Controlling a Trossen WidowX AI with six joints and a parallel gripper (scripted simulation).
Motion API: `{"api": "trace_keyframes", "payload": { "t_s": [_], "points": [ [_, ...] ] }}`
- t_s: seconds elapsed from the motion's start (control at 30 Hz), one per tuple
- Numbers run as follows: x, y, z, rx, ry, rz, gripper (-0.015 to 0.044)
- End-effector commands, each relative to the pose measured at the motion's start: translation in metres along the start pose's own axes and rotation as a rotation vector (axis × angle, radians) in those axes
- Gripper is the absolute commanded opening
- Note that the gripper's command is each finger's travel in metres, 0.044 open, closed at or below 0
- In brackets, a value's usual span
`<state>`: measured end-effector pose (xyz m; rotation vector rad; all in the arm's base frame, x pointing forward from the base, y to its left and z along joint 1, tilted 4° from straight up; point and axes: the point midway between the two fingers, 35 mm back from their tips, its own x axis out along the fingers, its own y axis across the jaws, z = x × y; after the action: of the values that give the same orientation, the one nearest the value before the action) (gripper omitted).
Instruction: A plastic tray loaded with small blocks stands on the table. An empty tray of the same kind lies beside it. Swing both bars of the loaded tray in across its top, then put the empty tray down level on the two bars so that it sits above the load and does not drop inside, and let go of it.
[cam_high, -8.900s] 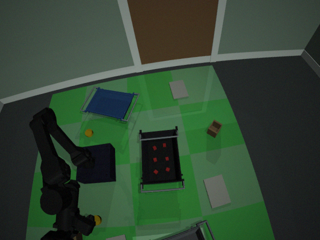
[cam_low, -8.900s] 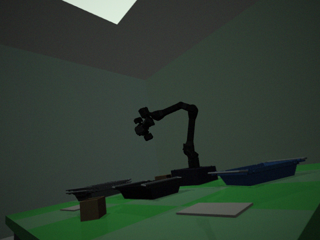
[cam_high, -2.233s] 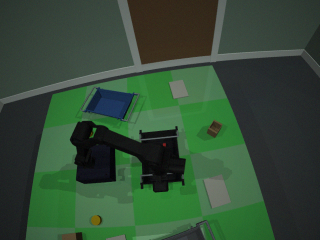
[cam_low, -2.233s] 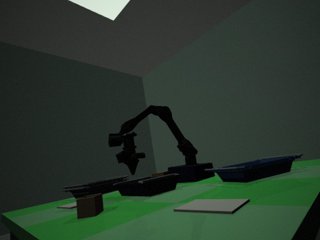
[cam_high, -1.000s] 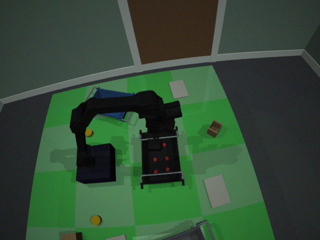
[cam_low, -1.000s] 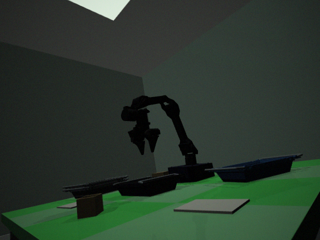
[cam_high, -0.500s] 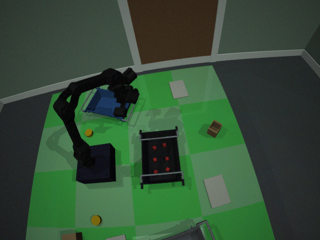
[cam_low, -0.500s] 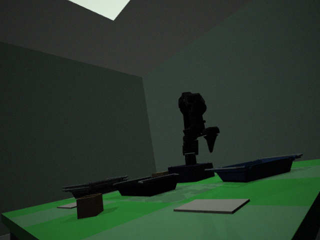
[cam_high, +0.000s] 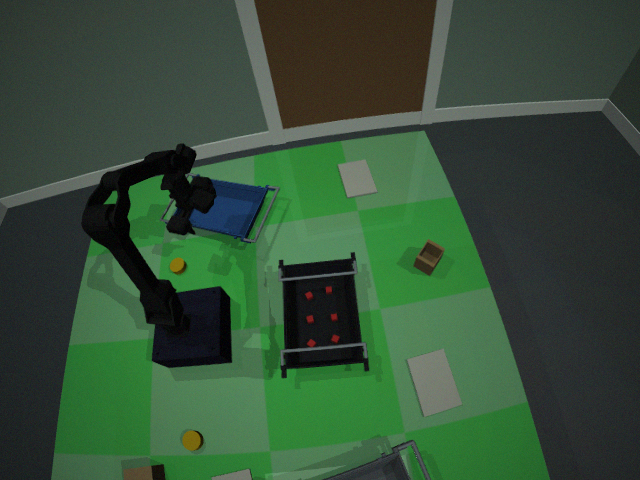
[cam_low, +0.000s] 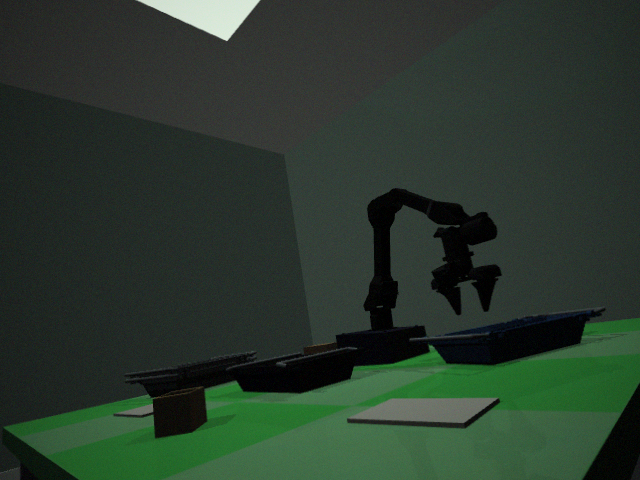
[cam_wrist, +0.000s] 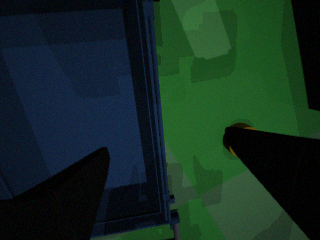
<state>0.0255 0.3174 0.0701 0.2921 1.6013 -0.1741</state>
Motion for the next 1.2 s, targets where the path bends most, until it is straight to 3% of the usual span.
{"api": "trace_keyframes", "payload": {
  "t_s": [0.0,0.77,1.17],
  "points": [
    [-0.001,0.0,0.002,0.033,-0.009,0.012,0.044],
    [0.085,0.001,0.003,0.033,-0.009,0.011,0.044],
    [0.085,0.001,0.003,0.033,-0.009,0.011,0.0264]
  ]
}}
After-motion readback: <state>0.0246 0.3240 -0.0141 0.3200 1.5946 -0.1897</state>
